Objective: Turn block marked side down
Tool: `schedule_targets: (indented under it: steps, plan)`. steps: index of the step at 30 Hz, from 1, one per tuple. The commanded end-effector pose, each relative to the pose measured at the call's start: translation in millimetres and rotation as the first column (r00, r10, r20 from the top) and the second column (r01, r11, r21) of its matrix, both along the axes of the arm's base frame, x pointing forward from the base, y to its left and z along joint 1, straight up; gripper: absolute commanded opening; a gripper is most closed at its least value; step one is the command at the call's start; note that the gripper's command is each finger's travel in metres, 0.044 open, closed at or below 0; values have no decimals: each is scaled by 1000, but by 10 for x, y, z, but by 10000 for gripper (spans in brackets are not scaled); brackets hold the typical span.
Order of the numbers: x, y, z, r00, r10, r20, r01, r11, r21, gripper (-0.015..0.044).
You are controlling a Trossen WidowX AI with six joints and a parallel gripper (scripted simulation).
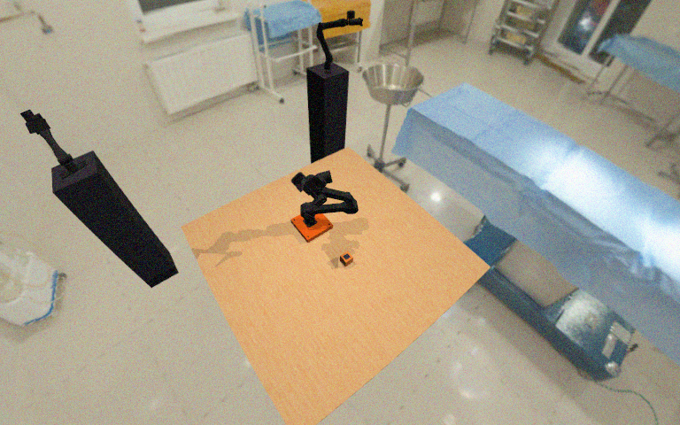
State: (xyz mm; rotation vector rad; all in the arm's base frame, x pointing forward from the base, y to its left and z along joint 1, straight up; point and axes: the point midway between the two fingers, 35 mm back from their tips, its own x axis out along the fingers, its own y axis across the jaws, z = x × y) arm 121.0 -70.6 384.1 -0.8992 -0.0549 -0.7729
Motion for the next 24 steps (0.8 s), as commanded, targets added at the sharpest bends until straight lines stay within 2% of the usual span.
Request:
schedule_targets:
  steps: [1, 2, 8, 14, 19, 24]
  plan:
    - [-7, -6, 13, 1000, 6, 8, -6, 1000, 6, 426]
    - [-26, -24, 49, 999, 25, 33, -25, 999, 22, 440]
    - [-160, -404, 331, 943, 166, 290, -239, 941, 240, 440]
    - [26, -928, 308, 877, 180, 446, -406, 774, 485, 440]
    - [454, -1259, 51, 875, 147, 461, -457, 565, 687, 440]
    - [970, -1374, -350, 927, 126, 353, -374, 373, 849, 440]
